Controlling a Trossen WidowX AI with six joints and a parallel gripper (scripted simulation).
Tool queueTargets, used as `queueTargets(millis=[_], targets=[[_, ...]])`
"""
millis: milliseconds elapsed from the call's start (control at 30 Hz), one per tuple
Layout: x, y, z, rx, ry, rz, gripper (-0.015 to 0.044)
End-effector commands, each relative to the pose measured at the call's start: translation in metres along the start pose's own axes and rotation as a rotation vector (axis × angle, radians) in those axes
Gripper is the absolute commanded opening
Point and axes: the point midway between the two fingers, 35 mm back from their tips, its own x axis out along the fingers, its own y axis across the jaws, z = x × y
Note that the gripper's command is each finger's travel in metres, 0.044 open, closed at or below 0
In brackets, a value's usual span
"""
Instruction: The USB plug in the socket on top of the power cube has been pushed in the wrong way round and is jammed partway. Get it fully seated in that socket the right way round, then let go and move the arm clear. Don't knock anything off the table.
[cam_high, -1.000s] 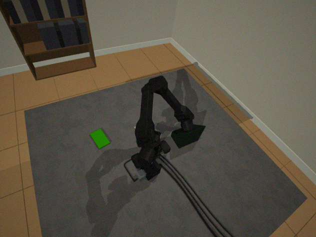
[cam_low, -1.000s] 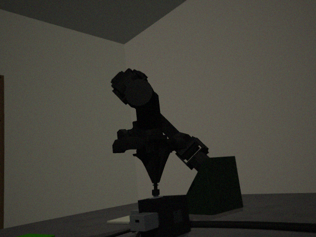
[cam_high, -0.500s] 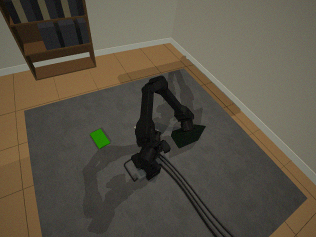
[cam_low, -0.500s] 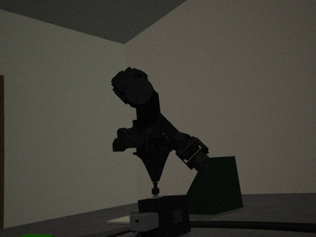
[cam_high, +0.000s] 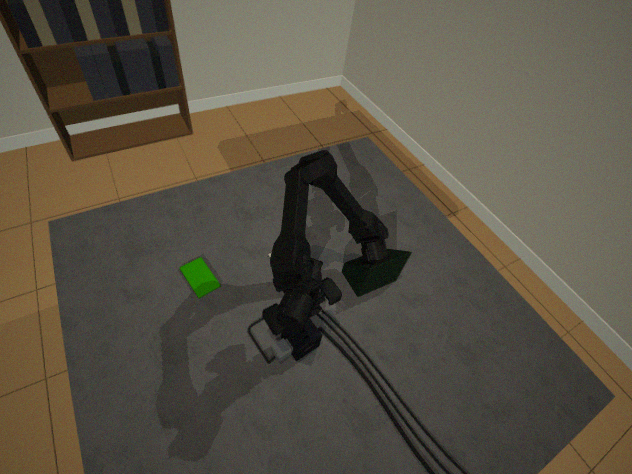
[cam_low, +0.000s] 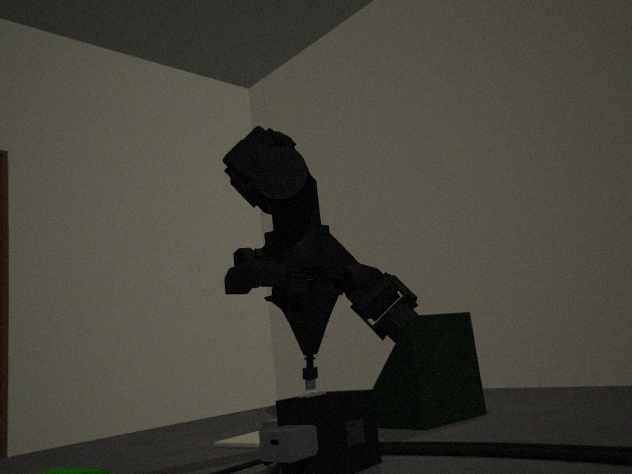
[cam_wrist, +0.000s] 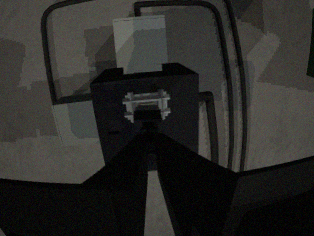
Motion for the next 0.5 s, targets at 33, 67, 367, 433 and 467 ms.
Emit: queueTargets(millis=[33,67,367,433,467], targets=[[-0.0037,0.0004,-0.0004,0.007,0.005,-0.002,0.0],[-0.0044,0.0004,-0.0004,0.007,0.005,-0.002,0.0],[-0.0104,0.0004,-0.0004,0.007,0.005,-0.002,0.0],[-0.0118,0.0004,-0.0004,0.007,0.005,-0.002,0.0],[-0.0124,0.0004,-0.0004,0.007,0.005,-0.002,0.0]])
